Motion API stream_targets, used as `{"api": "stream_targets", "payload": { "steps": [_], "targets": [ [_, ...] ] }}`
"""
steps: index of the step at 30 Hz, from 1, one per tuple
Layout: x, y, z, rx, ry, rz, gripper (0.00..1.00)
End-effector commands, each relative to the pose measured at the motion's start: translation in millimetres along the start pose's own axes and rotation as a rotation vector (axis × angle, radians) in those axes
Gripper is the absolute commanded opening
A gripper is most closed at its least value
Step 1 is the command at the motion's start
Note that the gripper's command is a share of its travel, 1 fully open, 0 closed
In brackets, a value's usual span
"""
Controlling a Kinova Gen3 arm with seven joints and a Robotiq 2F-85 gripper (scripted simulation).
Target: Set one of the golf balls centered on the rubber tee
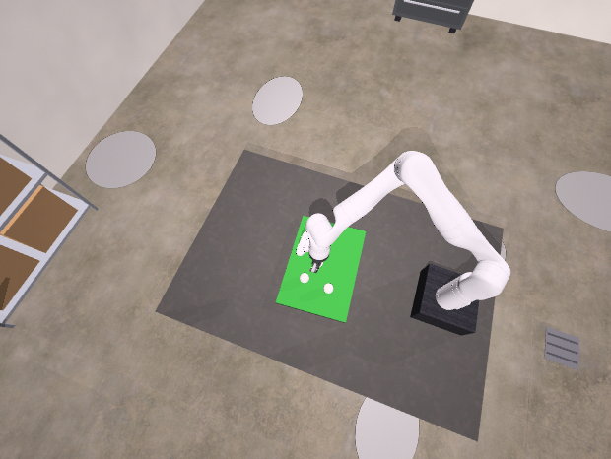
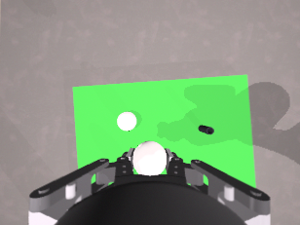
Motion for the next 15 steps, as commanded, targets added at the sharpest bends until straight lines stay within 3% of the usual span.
{"api": "stream_targets", "payload": {
  "steps": [1, 4, 7, 15],
  "targets": [
    [57.3, -10.6, -12.9, 0.011, 0.001, 0.052, 0.00],
    [98.6, -12.2, -22.3, 0.010, 0.001, 0.052, 0.00],
    [121.2, -11.5, -27.4, 0.010, 0.000, 0.052, 0.00],
    [125.5, -11.3, -24.5, 0.010, 0.000, 0.052, 0.00]
  ]
}}
Point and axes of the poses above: the point where the finger pads meet when closed, its own z axis out along the fingers, its own x axis across the jaws, y = z × x, the point moved 6 cm from there along -z, back along the fingers, and after that the axes turned 5 degrees about -z, right-handed, at the moved point
